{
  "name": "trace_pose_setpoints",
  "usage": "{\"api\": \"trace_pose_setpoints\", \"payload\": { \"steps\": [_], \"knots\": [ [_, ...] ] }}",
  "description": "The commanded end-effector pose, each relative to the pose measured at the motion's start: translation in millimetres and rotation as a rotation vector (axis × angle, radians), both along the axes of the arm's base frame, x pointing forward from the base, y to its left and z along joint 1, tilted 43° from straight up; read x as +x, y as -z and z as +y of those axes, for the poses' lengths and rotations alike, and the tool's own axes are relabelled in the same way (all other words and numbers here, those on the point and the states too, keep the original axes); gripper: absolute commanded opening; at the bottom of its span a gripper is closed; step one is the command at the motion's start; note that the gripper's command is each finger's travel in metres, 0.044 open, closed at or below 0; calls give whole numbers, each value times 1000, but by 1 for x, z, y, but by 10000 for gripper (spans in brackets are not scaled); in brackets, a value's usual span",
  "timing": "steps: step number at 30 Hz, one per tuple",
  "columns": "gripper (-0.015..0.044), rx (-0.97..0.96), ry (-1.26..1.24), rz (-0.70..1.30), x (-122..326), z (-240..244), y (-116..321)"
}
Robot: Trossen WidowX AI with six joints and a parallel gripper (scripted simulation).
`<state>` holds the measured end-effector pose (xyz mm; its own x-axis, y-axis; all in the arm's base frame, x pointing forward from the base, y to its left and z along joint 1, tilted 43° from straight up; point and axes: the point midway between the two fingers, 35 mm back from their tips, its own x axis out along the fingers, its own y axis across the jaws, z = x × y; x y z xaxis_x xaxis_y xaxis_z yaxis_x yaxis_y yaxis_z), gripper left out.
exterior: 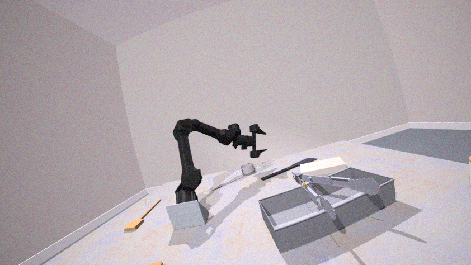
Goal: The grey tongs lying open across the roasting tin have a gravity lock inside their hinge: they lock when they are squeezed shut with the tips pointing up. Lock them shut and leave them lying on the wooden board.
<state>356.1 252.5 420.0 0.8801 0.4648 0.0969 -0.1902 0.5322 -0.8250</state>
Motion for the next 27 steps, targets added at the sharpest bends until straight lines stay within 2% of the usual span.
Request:
{"api": "trace_pose_setpoints", "payload": {
  "steps": [1,9,14,21,27],
  "knots": [
    [440,-132,79,98,42,-23,43],
    [440,-494,141,330,117,-93,130],
    [440,-609,137,451,139,-135,173],
    [440,-790,39,706,154,-223,252],
    [440,-823,-127,922,139,-301,315]
  ]
}}
